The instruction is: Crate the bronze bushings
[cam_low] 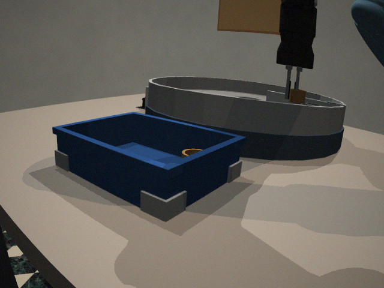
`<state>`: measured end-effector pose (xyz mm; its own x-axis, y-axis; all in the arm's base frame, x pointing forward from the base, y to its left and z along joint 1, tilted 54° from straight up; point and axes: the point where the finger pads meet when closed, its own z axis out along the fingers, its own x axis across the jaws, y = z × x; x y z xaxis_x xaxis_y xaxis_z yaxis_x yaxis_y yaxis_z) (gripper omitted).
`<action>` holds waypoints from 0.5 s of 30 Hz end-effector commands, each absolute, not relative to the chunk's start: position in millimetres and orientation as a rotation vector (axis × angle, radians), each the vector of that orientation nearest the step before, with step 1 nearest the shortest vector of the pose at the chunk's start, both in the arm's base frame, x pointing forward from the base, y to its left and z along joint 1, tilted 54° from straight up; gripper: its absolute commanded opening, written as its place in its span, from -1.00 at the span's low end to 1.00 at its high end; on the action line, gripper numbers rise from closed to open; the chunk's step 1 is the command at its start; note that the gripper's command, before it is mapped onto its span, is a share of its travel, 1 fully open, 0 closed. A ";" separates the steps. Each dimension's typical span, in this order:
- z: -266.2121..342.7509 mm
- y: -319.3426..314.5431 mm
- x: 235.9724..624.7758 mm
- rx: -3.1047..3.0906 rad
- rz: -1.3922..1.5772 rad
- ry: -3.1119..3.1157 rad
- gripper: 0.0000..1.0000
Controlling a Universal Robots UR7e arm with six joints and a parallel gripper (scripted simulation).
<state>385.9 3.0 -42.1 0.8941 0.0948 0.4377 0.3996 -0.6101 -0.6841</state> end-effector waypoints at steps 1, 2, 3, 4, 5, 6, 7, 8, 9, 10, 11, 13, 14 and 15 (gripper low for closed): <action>-41.2 1.3 385.8 -2.204 -0.458 -0.353 -1.00; -40.3 0.1 385.5 -2.204 -0.458 -0.353 -1.00; -39.4 -1.1 385.2 -2.204 -0.458 -0.353 -1.00; -38.5 -2.2 384.9 -2.204 -0.458 -0.353 -1.00; -37.7 -3.4 384.6 -2.204 -0.458 -0.353 -1.00; -37.7 -3.4 384.6 -2.204 -0.458 -0.353 -1.00; -37.7 -3.4 384.6 -2.204 -0.458 -0.353 -1.00; -37.7 -3.4 384.6 -2.204 -0.458 -0.353 -1.00; -37.7 -3.4 384.6 -2.204 -0.458 -0.353 -1.00; -37.7 -3.4 384.6 -2.204 -0.458 -0.353 -1.00; -37.7 -3.4 384.6 -2.204 -0.458 -0.353 -1.00; -37.7 -3.4 384.6 -2.204 -0.458 -0.353 -1.00; -37.7 -3.4 384.6 -2.204 -0.458 -0.353 -1.00; -37.7 -3.4 384.6 -2.204 -0.458 -0.353 -1.00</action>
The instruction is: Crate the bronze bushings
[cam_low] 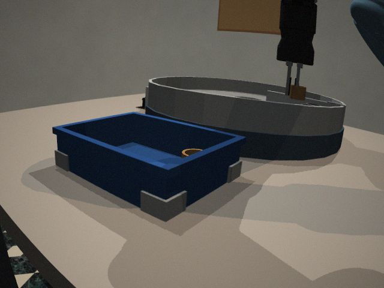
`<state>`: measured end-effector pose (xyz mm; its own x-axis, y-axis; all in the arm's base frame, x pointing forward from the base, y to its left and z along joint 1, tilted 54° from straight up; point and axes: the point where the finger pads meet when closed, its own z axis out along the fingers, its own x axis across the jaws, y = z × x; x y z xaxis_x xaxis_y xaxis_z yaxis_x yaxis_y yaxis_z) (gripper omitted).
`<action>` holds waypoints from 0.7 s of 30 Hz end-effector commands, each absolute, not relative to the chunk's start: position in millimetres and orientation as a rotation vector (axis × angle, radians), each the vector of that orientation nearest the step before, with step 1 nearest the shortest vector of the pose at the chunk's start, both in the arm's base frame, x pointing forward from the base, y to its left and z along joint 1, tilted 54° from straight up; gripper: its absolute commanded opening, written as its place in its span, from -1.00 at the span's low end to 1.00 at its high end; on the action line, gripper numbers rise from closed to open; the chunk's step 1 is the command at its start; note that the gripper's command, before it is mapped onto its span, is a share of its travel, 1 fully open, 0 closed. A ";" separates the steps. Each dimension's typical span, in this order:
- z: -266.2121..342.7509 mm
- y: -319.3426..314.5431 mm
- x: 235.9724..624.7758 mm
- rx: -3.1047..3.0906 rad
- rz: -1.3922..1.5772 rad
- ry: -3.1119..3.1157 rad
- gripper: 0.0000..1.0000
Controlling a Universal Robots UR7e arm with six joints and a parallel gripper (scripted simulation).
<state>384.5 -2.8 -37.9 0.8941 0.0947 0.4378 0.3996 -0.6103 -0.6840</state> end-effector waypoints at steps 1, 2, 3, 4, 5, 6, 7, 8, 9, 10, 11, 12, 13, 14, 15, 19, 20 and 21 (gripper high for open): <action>-37.7 -3.4 384.6 -2.204 -0.458 -0.353 -1.00; -37.7 -3.4 384.6 -2.204 -0.458 -0.353 -1.00; -36.9 -4.5 384.3 -2.205 -0.458 -0.353 -1.00; -36.0 -5.7 384.0 -2.205 -0.458 -0.353 -1.00; -35.1 -6.9 383.7 -2.205 -0.458 -0.353 -1.00; -34.2 -8.1 383.4 -2.205 -0.458 -0.353 -1.00; -33.4 -9.3 383.1 -2.205 -0.458 -0.353 -1.00; -33.4 -9.3 383.1 -2.205 -0.458 -0.353 -1.00; -33.4 -9.3 383.1 -2.205 -0.458 -0.353 -1.00; -33.4 -9.3 383.1 -2.205 -0.458 -0.353 -1.00; -33.4 -9.3 383.1 -2.205 -0.458 -0.353 -1.00; -33.4 -9.3 383.1 -2.205 -0.458 -0.353 -1.00; -33.4 -9.3 383.1 -2.205 -0.458 -0.353 -1.00; -33.4 -9.3 383.1 -2.205 -0.458 -0.353 -1.00; -33.4 -9.3 383.1 -2.205 -0.458 -0.353 -1.00; -33.4 -9.3 383.1 -2.205 -0.458 -0.353 -1.00; -32.6 -10.4 382.9 -2.205 -0.458 -0.353 -1.00; -31.7 -11.6 382.6 -2.205 -0.458 -0.353 -1.00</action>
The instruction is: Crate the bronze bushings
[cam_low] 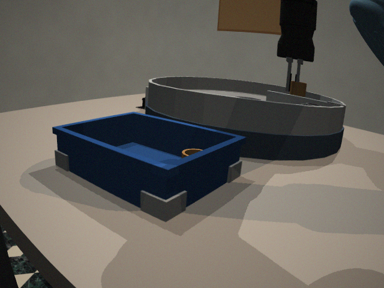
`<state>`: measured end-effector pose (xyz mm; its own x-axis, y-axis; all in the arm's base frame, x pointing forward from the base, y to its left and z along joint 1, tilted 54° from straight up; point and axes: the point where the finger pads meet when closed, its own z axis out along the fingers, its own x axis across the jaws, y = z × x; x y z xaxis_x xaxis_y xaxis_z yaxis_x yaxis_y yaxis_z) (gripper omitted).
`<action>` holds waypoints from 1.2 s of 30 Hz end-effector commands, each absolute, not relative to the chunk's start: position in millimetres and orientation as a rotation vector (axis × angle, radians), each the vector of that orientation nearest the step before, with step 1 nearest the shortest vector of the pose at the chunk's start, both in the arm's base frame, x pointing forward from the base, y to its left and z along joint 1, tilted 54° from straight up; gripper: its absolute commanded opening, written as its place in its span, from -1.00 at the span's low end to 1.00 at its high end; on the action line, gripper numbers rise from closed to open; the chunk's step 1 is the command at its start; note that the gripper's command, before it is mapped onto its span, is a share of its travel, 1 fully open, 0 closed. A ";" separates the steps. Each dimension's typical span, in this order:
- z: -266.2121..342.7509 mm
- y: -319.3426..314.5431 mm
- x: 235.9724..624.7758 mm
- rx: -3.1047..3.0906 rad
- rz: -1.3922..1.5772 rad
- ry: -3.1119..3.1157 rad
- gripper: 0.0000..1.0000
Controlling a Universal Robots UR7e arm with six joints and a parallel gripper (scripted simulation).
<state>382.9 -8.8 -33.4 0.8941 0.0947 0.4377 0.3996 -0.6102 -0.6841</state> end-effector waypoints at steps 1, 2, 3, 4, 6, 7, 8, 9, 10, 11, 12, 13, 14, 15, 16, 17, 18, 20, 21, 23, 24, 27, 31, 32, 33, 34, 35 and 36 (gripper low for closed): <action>-30.8 -12.7 382.2 -2.205 -0.458 -0.353 -1.00; -29.9 -13.9 381.9 -2.205 -0.458 -0.353 -1.00; -29.1 -15.1 381.6 -2.205 -0.458 -0.353 -1.00; -29.1 -15.1 381.6 -2.205 -0.458 -0.353 -1.00; -29.1 -15.1 381.6 -2.205 -0.458 -0.353 -1.00; -29.1 -15.1 381.6 -2.205 -0.458 -0.353 -1.00; -29.1 -15.1 381.6 -2.205 -0.458 -0.353 -1.00; -29.1 -15.1 381.6 -2.205 -0.458 -0.353 -1.00; -29.1 -15.1 381.6 -2.205 -0.458 -0.353 -1.00; -29.1 -15.1 381.6 -2.205 -0.458 -0.353 -1.00; -29.1 -15.1 381.6 -2.205 -0.458 -0.353 -1.00; -29.1 -15.1 381.6 -2.205 -0.458 -0.353 -1.00; -29.1 -15.1 381.6 -2.205 -0.458 -0.353 -1.00; -29.1 -15.1 381.6 -2.205 -0.458 -0.353 -1.00; -26.7 -18.3 380.8 -2.205 -0.458 -0.353 -1.00; -24.3 -21.6 380.0 -2.205 -0.458 -0.353 -1.00; -21.9 -24.8 379.2 -2.205 -0.458 -0.353 -1.00; -17.0 -31.4 377.5 -2.204 -0.458 -0.353 -1.00; -17.0 -31.4 377.5 -2.204 -0.458 -0.353 -1.00; -17.0 -31.4 377.5 -2.204 -0.458 -0.353 -1.00; -17.0 -31.4 377.5 -2.204 -0.458 -0.353 -1.00; -17.0 -31.4 377.5 -2.204 -0.458 -0.353 -1.00; -17.0 -31.4 377.5 -2.204 -0.458 -0.353 -1.00; -17.0 -31.4 377.5 -2.204 -0.458 -0.353 -1.00; -14.8 -34.5 376.8 -2.205 -0.458 -0.353 -1.00; -12.4 -37.7 376.0 -2.205 -0.458 -0.353 -1.00; -10.0 -41.0 375.1 -2.205 -0.458 -0.353 -1.00; -7.5 -44.2 374.3 -2.205 -0.458 -0.353 -1.00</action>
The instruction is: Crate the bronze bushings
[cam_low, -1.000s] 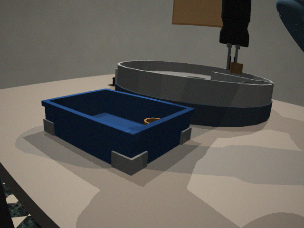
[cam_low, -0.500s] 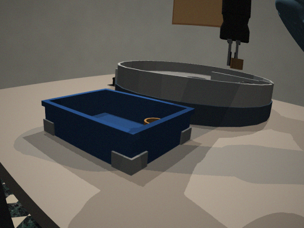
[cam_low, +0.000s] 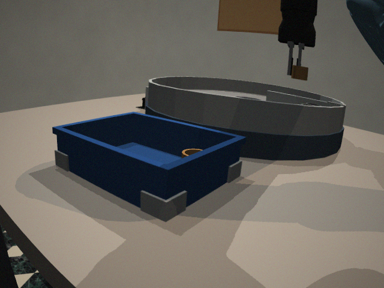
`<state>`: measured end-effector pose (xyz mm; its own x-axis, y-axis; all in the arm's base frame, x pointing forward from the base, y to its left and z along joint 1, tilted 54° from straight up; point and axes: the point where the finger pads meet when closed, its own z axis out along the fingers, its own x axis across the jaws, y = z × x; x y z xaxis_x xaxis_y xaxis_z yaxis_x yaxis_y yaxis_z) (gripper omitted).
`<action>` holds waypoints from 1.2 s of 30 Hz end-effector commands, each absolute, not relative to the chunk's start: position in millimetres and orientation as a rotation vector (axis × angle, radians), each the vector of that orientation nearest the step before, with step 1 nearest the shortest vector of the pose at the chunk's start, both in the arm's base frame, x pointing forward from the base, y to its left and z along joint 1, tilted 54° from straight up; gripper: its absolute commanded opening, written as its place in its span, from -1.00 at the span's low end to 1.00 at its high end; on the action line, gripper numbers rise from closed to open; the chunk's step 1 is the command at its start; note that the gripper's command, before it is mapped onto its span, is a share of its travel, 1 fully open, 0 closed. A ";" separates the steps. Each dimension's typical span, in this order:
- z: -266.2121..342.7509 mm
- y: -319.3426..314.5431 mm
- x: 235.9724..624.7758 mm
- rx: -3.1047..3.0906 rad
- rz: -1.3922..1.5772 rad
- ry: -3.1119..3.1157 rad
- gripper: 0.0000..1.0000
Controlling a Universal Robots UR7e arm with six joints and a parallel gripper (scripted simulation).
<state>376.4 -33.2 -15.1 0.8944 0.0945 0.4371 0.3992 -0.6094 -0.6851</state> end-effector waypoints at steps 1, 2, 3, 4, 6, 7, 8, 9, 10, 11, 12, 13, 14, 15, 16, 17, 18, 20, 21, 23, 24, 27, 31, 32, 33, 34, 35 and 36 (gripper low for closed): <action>-5.1 -47.5 373.4 -2.204 -0.458 -0.353 -1.00; -5.1 -47.5 373.4 -2.204 -0.458 -0.353 -1.00; -5.1 -47.5 373.4 -2.204 -0.458 -0.353 -1.00; -5.1 -47.5 373.4 -2.204 -0.458 -0.353 -1.00; -5.1 -47.5 373.4 -2.204 -0.458 -0.353 -1.00; -5.1 -47.5 373.4 -2.204 -0.458 -0.353 -1.00; -5.1 -47.5 373.4 -2.204 -0.458 -0.353 -1.00; -5.1 -47.5 373.4 -2.204 -0.458 -0.353 -1.00; -5.1 -47.5 373.4 -2.204 -0.458 -0.353 -1.00; -5.1 -47.5 373.4 -2.204 -0.458 -0.353 -1.00; -5.1 -47.5 373.4 -2.204 -0.458 -0.353 -1.00; -5.1 -47.5 373.4 -2.204 -0.458 -0.353 -1.00; 3.2 -41.7 376.2 -2.205 -0.458 -0.353 -1.00; 11.7 -36.1 378.8 -2.205 -0.458 -0.353 -1.00; 20.2 -30.5 381.4 -2.205 -0.458 -0.353 -1.00; 28.7 -24.9 384.1 -2.205 -0.458 -0.353 -1.00; 37.2 -19.3 386.7 -2.205 -0.458 -0.353 -1.00; 37.2 -19.3 386.7 -2.205 -0.458 -0.353 -1.00; 37.2 -19.3 386.7 -2.205 -0.458 -0.353 -1.00; 37.2 -19.3 386.7 -2.205 -0.458 -0.353 -1.00; 37.2 -19.3 386.7 -2.205 -0.458 -0.353 -1.00; 37.2 -19.3 386.7 -2.205 -0.458 -0.353 -1.00; 44.7 -14.1 389.1 -2.205 -0.458 -0.354 -1.00; 53.2 -8.5 391.7 -2.205 -0.458 -0.354 -1.00; 61.7 -2.9 394.3 -2.205 -0.458 -0.354 -1.00; 70.2 2.7 397.0 -2.205 -0.458 -0.354 -1.00; 78.7 8.4 399.6 -2.205 -0.458 -0.354 -1.00; 78.7 8.4 399.6 -2.205 -0.458 -0.354 -1.00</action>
<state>392.0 -6.6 53.6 0.8943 0.0936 0.4375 0.3990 -0.6096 -0.6850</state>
